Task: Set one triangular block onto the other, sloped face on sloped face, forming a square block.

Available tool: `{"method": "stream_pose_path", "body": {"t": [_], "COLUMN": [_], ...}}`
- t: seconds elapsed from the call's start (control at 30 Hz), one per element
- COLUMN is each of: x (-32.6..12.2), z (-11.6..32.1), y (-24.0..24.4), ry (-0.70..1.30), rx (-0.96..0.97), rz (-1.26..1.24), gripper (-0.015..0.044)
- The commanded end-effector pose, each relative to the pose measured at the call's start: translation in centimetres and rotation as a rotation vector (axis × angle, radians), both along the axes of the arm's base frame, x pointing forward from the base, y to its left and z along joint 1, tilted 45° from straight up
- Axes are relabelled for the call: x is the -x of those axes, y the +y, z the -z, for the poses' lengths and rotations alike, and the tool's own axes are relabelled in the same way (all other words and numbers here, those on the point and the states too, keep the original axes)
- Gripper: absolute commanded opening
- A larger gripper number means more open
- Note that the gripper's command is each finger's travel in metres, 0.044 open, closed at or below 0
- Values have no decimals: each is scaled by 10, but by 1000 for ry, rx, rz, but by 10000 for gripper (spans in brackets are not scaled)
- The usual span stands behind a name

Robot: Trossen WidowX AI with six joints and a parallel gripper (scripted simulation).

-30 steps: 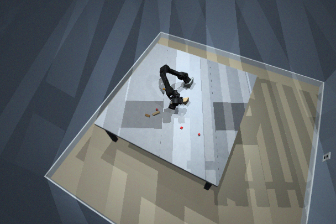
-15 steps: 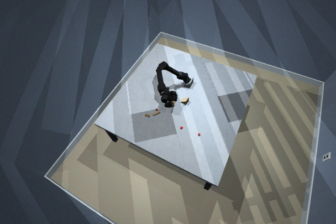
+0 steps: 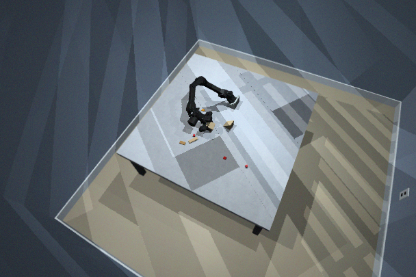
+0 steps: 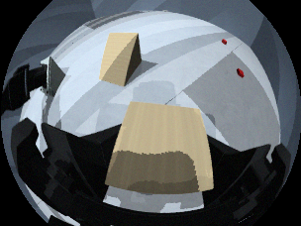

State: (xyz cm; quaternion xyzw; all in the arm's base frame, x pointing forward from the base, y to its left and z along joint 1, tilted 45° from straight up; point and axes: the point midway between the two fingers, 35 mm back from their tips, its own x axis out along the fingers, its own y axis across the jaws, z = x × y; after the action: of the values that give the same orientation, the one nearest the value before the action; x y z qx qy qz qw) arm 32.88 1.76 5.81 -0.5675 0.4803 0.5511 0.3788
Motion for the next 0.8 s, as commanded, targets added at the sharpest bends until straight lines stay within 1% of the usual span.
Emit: {"method": "stream_pose_path", "body": {"t": [0.0, 0.13, 0.17, 0.67, 0.7, 0.77], "x": [-2, -4, -2, -2, -2, -2], "z": [-7, -10, -8, -8, -8, -8], "y": [-5, -12, -10, -10, -10, -10], "ry": [18, 44, 23, 23, 23, 23], "rx": [-99, -198, -119, -119, -119, -119], "rz": [4, 14, 16, 16, 16, 16], "gripper": [0, 0, 26, 420, 440, 440]}}
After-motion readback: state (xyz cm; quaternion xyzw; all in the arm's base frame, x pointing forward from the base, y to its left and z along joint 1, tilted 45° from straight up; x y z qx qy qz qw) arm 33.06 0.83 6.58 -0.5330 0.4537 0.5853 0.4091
